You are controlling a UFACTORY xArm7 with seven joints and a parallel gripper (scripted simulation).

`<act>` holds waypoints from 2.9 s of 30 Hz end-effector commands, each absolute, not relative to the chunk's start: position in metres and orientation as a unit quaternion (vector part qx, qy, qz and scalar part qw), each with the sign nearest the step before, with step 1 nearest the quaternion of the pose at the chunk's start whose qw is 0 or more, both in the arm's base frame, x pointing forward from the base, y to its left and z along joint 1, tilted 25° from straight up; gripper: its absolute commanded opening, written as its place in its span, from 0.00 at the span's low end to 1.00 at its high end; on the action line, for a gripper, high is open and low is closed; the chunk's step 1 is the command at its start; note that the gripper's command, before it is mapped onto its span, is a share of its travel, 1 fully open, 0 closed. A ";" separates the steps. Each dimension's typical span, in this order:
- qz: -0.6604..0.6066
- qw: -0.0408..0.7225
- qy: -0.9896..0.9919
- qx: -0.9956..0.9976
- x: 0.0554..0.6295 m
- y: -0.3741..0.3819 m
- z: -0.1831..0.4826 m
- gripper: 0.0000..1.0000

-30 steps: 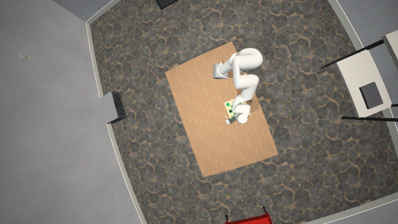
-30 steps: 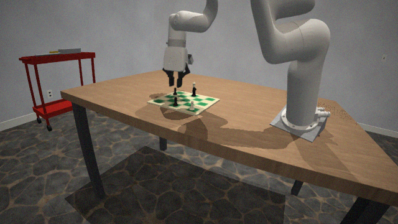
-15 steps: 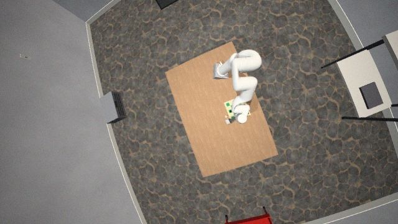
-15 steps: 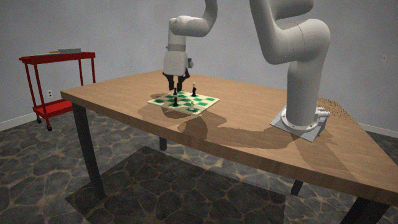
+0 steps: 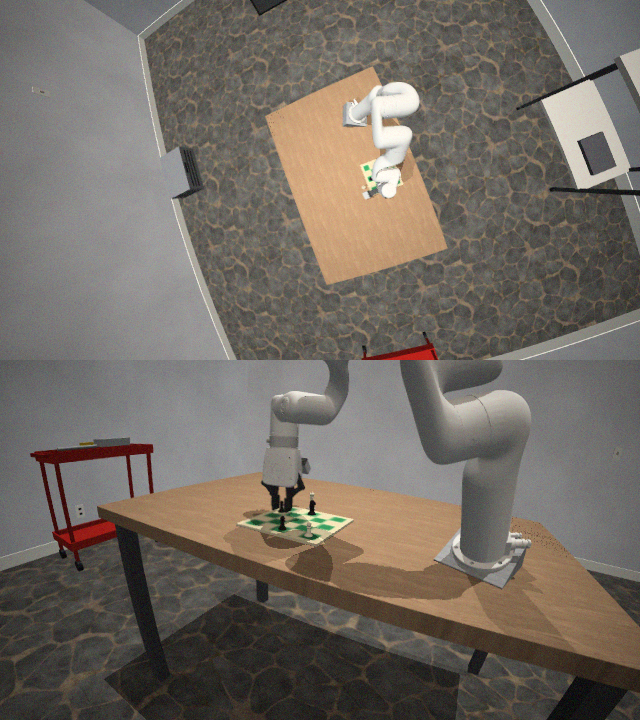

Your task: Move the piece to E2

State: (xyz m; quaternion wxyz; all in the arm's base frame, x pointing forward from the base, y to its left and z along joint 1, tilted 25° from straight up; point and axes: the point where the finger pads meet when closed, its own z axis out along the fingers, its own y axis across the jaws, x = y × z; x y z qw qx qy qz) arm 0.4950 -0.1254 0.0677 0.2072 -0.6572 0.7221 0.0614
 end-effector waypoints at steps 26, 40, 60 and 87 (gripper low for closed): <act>0.059 0.208 0.723 -0.657 0.496 -0.127 0.068 0.34; 0.059 0.208 0.723 -0.657 0.496 -0.127 0.068 0.00; 0.059 0.208 0.723 -0.657 0.496 -0.127 0.068 0.00; 0.059 0.208 0.723 -0.657 0.475 -0.160 0.154 0.00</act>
